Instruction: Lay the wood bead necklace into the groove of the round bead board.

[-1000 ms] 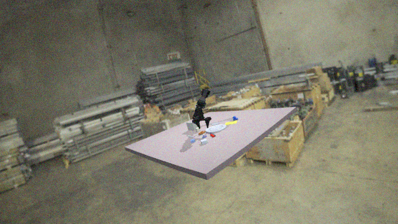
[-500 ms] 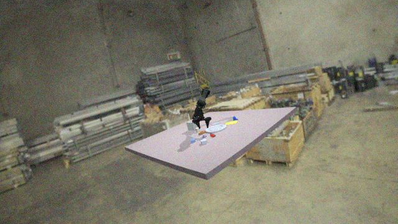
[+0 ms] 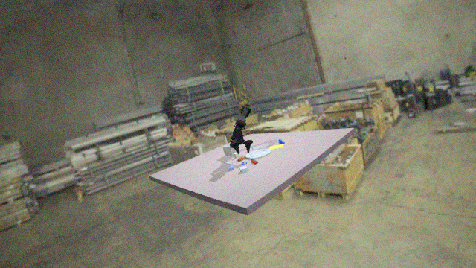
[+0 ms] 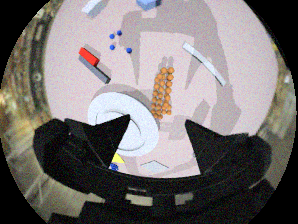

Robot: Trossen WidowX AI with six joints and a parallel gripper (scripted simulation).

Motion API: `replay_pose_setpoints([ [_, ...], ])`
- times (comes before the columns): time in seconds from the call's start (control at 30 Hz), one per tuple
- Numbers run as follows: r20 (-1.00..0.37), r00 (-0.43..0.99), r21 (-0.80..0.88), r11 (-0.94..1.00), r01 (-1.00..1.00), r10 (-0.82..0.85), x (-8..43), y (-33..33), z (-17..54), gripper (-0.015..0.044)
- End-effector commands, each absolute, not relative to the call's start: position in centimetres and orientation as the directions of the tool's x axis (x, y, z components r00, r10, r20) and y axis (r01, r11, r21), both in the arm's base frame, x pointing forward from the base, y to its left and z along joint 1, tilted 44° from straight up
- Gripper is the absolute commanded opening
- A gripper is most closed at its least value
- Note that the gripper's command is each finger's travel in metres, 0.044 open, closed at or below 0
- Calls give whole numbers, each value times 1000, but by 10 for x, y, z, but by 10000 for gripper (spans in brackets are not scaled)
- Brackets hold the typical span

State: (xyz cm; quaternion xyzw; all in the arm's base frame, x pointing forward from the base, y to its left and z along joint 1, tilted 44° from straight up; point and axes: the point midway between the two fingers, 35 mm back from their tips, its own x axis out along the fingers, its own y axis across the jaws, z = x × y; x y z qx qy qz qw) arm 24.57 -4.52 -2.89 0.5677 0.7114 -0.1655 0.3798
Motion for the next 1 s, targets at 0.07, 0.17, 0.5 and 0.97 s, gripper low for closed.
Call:
replay_pose_setpoints([
  [0.07,-730,-71,194,306,932,680,245,-46,-29,440],
  [0.17,-730,-71,194,306,932,680,245,-46,-29,440],
  [0.5,-730,-71,194,306,932,680,245,-46,-29,440],
  [0.97,-732,-70,197,309,930,678,248,-63,-37,335],
])
